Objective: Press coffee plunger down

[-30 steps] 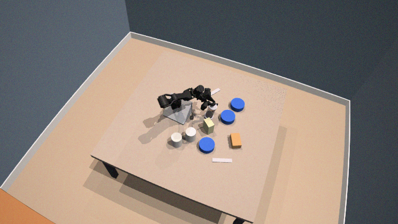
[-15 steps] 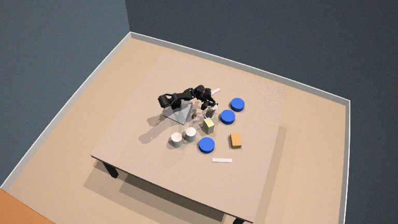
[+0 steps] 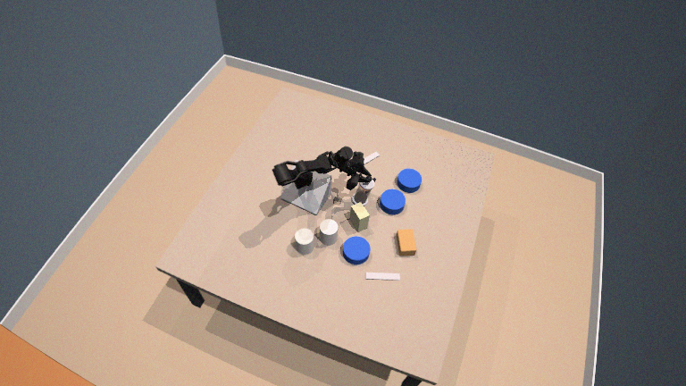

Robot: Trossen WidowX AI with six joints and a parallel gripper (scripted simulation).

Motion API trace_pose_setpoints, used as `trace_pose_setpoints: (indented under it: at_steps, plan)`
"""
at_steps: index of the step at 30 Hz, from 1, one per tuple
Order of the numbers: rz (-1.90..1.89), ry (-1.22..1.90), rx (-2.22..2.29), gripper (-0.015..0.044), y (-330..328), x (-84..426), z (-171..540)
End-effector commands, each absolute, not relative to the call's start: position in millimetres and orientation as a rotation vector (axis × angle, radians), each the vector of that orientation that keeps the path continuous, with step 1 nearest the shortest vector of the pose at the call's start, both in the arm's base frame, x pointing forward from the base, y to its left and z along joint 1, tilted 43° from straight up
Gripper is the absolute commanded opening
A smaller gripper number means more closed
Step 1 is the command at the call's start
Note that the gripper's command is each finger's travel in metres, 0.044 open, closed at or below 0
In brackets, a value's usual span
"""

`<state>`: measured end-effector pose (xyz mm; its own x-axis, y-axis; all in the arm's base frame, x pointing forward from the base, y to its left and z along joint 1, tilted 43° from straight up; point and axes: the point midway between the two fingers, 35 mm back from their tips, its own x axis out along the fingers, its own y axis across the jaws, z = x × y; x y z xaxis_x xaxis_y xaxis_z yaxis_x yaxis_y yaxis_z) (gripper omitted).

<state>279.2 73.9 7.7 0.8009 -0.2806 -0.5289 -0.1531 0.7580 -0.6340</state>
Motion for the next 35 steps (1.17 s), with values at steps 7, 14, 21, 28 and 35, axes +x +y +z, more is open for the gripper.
trace_pose_setpoints:
  at_steps: [7,14,21,28,35]
  plan:
    - [-0.075,0.654,-0.721,0.0382,73.7,279.0,7.6]
    - [-0.074,0.656,-0.72,0.044,76.3,278.9,9.6]
    - [-0.08,0.675,-0.724,0.044,108.4,269.0,48.9]
    - [-0.086,0.671,-0.733,0.044,118.7,258.4,74.1]
    - [-0.086,0.671,-0.733,0.044,118.4,258.3,73.5]
